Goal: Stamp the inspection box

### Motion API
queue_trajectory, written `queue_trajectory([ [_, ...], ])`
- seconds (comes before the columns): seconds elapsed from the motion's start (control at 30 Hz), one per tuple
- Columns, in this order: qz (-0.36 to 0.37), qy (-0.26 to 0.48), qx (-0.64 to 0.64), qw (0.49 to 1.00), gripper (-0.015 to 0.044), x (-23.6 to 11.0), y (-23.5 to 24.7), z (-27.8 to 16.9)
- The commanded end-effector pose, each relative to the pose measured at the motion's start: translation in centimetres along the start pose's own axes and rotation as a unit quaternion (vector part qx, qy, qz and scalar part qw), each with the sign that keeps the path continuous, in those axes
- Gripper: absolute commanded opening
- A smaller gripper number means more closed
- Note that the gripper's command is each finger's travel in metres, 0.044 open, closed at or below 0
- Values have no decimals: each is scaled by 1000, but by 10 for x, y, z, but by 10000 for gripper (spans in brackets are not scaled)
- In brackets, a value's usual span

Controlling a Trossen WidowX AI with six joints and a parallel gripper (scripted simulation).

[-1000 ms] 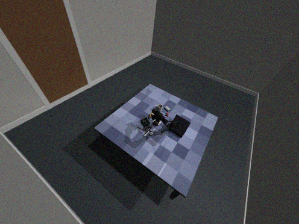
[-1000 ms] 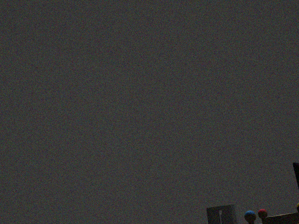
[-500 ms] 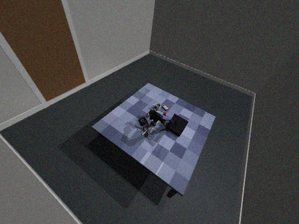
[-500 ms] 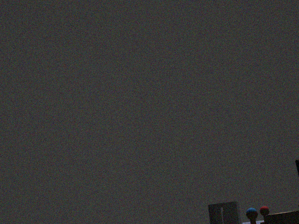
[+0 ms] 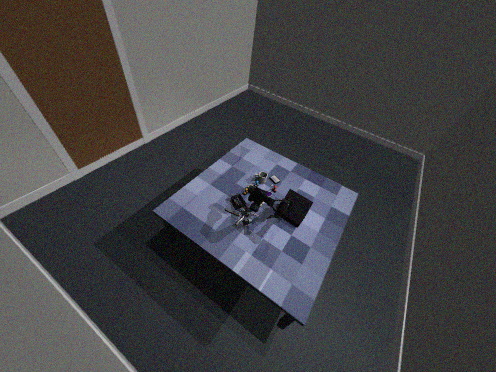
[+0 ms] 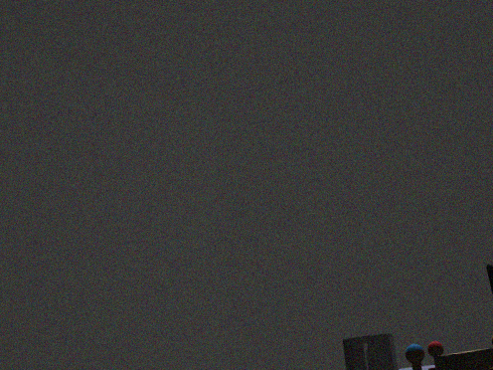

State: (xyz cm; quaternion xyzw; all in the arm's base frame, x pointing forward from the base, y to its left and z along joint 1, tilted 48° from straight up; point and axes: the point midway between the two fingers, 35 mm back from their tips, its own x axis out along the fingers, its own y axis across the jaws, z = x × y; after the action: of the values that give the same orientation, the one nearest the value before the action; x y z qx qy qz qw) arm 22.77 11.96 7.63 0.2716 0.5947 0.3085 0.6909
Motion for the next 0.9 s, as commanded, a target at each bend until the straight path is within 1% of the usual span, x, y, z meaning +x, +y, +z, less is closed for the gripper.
queue_trajectory([
  [0.0, -1, 2, 4, 1000, 0, 6, -1, -2],
  [0.03, -1, 2, 4, 1000, 0, 6, -1, -2],
  [0.33, 1, 1, 0, 1000, 236, 2, 0, -1],
  [0.37, 1, 1, 0, 1000, 251, 2, 0, -1],
  [0.47, 0, 1, 0, 1000, 251, 1, 0, 0],
  [0.5, -3, 1, 0, 1000, 251, -5, -1, 1],
  [0.63, -14, 3, 2, 1000, 251, -54, -6, 7],
  [0.77, -7, 3, 4, 1000, 251, -105, -1, 3],
  [0.8, -5, 3, 4, 1000, 251, -112, 0, 2],
  [0.87, -4, 3, 5, 1000, 251, -114, 1, 2],
])
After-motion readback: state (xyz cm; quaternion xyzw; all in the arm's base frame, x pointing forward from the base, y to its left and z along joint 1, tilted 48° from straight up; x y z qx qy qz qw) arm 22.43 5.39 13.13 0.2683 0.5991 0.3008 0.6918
